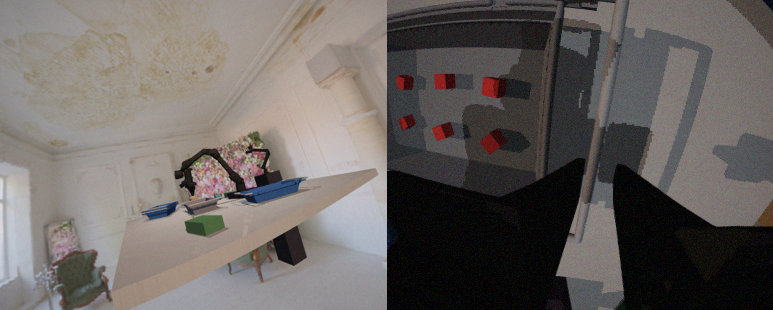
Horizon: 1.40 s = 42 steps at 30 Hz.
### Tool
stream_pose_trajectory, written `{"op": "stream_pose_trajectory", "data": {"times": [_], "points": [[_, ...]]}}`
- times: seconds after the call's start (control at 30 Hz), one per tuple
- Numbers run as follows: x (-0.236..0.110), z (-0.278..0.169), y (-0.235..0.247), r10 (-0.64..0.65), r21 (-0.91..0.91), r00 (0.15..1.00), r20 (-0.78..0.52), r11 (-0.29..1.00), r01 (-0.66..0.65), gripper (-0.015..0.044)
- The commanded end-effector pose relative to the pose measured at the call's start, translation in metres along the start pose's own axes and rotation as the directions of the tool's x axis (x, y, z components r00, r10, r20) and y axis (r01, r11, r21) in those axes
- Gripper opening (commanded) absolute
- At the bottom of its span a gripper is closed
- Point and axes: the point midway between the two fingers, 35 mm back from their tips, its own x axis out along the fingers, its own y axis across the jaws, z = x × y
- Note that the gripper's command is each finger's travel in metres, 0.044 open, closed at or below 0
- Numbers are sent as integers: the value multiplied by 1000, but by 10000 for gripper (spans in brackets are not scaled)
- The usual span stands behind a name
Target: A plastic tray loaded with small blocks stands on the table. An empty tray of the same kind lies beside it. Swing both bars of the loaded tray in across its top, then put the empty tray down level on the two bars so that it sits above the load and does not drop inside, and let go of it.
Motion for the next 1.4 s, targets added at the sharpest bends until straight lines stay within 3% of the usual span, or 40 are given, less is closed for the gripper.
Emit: {"op": "stream_pose_trajectory", "data": {"times": [0.0, 0.43, 0.97, 1.37], "points": [[7, 0, 1, 5, 12, 1000, -4, 1000, -5, 82], [59, -1, 1, 5, 12, 1000, -4, 1000, -5, 82], [26, 0, 32, 7, 12, 1000, -4, 1000, -7, 82], [38, 0, 70, 10, 12, 1000, -4, 1000, -10, 82]]}}
